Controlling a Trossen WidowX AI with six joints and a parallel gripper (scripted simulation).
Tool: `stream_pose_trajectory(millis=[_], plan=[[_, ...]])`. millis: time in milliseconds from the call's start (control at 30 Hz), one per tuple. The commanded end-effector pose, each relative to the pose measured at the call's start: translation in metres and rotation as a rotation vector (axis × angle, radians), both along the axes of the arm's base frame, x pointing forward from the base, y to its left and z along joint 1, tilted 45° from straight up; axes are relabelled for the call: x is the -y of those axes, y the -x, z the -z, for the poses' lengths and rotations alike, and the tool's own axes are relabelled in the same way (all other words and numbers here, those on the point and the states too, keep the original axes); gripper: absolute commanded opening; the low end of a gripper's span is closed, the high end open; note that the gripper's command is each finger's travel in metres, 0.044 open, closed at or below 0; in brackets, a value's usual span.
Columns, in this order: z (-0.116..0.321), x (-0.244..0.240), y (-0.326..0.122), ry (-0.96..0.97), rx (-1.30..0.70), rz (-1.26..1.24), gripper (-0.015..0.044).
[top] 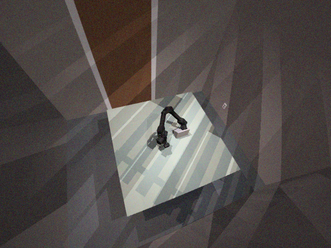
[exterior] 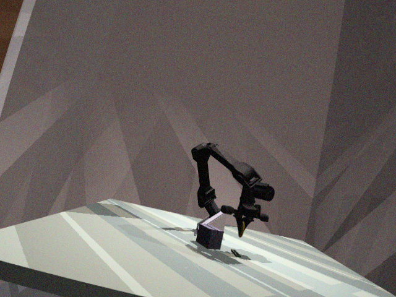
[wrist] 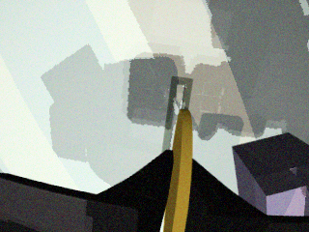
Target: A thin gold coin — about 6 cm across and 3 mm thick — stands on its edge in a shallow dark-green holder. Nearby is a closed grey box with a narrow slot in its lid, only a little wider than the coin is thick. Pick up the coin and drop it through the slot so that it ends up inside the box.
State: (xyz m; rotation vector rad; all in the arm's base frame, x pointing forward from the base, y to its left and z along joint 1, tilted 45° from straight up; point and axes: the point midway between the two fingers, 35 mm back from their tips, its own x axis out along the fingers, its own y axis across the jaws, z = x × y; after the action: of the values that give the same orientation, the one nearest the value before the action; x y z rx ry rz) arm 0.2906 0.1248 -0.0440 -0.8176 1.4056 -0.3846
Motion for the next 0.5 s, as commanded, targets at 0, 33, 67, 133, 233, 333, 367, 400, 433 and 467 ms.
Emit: stream_pose_trajectory(millis=[0, 33, 67, 133, 233, 333, 367, 400, 433, 467], plan=[[-0.007, -0.007, 0.002, -0.006, 0.005, 0.005, 0.0], [-0.009, -0.009, 0.002, -0.006, 0.005, 0.005, 0.0], [-0.011, -0.01, 0.003, -0.006, 0.005, 0.006, 0.0], [-0.015, -0.013, 0.004, -0.005, 0.006, 0.007, 0.0], [-0.019, -0.017, 0.006, -0.004, 0.008, 0.009, 0.0], [-0.02, -0.017, 0.006, 0.0, -0.006, -0.006, 0.0], [-0.019, -0.017, 0.006, 0.004, -0.023, -0.024, 0.0], [-0.019, -0.017, 0.006, 0.009, -0.045, -0.047, 0.0], [-0.019, -0.018, 0.007, 0.014, -0.068, -0.07, 0.0], [-0.019, -0.018, 0.007, 0.02, -0.09, -0.094, 0.0]])
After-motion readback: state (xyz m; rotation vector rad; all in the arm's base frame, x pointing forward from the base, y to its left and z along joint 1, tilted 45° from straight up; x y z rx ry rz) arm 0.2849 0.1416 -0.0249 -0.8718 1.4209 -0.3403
